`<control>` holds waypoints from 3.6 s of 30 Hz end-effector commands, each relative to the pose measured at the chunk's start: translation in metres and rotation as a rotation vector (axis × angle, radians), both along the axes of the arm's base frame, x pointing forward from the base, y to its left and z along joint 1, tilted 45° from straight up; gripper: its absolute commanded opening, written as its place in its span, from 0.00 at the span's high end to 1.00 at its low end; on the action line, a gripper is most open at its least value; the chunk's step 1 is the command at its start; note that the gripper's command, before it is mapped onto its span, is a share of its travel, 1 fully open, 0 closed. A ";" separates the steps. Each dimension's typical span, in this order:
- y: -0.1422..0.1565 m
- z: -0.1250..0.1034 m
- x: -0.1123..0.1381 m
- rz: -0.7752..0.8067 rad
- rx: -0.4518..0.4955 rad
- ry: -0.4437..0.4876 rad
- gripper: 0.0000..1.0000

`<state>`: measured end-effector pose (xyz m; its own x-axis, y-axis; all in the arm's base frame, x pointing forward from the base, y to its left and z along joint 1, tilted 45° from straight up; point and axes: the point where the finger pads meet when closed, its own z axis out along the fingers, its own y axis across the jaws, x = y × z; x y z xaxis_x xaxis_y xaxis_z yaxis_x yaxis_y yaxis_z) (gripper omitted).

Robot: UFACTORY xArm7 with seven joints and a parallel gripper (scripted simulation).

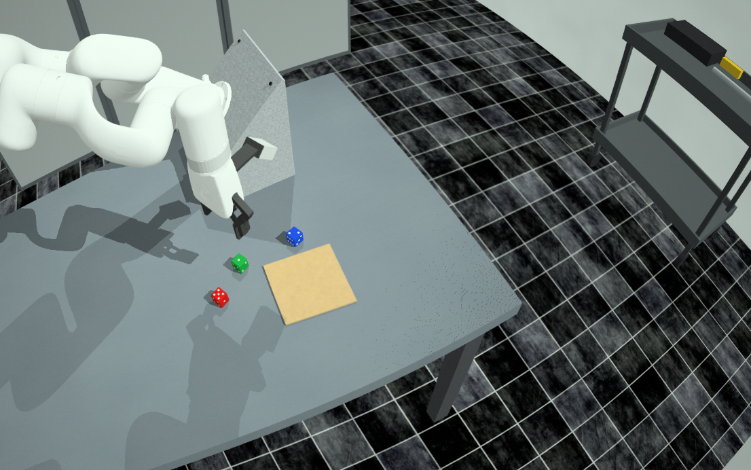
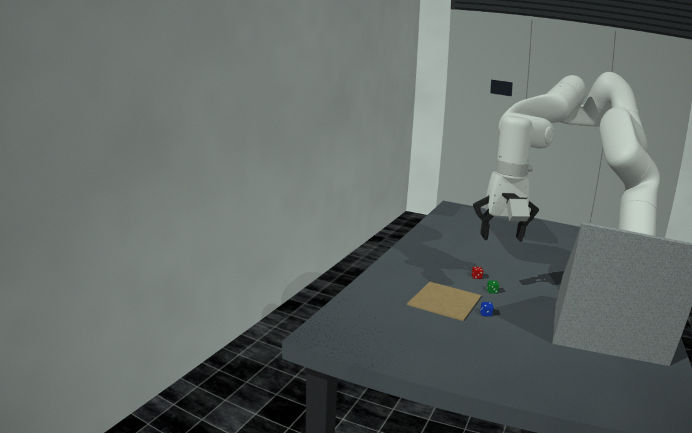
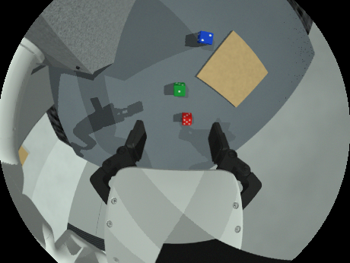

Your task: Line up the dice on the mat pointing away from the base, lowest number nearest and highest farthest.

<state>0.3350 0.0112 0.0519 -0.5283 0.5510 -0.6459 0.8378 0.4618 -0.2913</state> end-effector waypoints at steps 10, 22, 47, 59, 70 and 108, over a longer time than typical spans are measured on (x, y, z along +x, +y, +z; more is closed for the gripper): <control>-0.007 -0.008 0.004 -0.290 0.060 -0.291 0.00; -0.015 -0.016 0.006 -0.548 0.111 -0.544 0.00; -0.032 -0.032 0.008 -1.059 0.211 -1.046 0.00; -0.033 -0.033 0.008 -1.096 0.218 -1.082 0.58; -0.033 -0.033 0.008 -1.096 0.218 -1.082 0.58; -0.039 -0.040 0.009 -1.096 0.218 -1.082 0.58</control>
<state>0.3427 -0.0276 0.0135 0.8297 0.4700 -0.3011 0.5409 -0.5440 0.6415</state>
